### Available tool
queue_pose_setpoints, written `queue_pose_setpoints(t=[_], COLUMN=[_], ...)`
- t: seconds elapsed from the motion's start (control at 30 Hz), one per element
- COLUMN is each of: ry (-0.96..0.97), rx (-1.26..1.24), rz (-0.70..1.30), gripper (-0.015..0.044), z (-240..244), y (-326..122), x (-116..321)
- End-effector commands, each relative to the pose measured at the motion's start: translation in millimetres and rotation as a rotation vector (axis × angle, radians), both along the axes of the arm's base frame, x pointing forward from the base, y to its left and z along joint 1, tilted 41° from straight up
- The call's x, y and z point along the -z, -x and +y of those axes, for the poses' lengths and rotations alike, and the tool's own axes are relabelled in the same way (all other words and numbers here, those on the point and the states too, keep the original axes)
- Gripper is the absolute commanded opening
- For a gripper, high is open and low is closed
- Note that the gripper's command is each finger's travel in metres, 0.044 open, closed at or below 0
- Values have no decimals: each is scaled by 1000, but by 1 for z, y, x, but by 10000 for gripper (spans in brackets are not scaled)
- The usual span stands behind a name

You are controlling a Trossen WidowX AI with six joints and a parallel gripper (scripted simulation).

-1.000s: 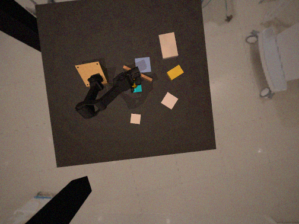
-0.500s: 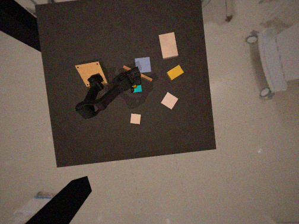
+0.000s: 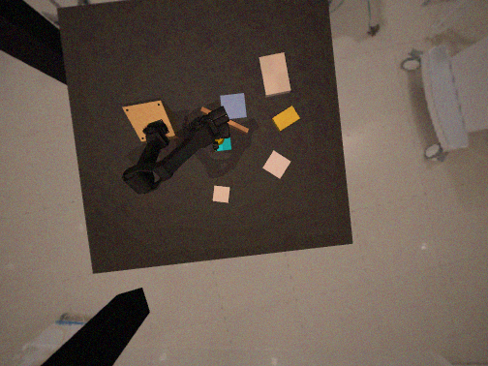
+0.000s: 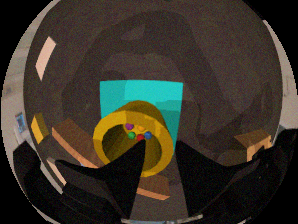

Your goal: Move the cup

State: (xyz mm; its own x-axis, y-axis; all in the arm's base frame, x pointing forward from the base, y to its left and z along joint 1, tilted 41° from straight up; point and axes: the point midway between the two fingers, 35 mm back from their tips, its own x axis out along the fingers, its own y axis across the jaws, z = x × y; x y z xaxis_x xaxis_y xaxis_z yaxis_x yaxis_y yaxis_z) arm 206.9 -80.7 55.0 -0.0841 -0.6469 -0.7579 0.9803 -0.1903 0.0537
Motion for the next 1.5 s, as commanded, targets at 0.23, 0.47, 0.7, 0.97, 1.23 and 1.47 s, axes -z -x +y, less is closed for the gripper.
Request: queue_pose_setpoints(t=[0.23, 0.47, 0.7, 0.97, 1.23, 1.47], ry=[-5, -4, -2, 4, 2, -2], rx=[3, 3, 2, -3, -3, -1], rz=[-4, -2, -1, 5, 4, 3], gripper=[147, 147, 147, 252, 440, 440], z=[10, 17, 22, 22, 26, 41], y=[-3, -3, -4, -2, -4, -7], x=[-12, -19, -25, -25, -29, -46])
